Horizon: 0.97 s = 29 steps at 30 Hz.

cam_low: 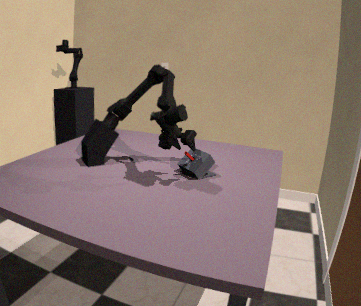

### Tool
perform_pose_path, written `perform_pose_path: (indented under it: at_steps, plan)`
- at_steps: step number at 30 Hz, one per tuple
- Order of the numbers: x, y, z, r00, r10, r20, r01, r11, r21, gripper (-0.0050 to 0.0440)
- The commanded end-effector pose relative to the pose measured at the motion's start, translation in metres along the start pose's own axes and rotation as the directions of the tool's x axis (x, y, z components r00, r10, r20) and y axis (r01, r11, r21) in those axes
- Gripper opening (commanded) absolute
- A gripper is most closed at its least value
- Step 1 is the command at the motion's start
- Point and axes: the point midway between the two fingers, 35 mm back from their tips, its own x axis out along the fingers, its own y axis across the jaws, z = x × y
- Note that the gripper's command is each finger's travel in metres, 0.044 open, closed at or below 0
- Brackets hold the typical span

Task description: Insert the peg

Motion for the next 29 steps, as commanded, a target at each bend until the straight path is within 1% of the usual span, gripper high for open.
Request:
perform_pose_path:
  at_steps: [1, 5, 29]
  plan:
    - [-0.011, 0.008, -0.007, 1.0, -0.002, -0.001, 0.002, 0.999, -0.052, 0.044]
    - [-0.018, 0.007, -0.008, 1.0, -0.002, -0.001, 0.002, 0.999, -0.046, 0.044]
    - [-0.024, 0.006, -0.005, 1.0, -0.025, -0.002, 0.025, 0.998, 0.059, 0.044]
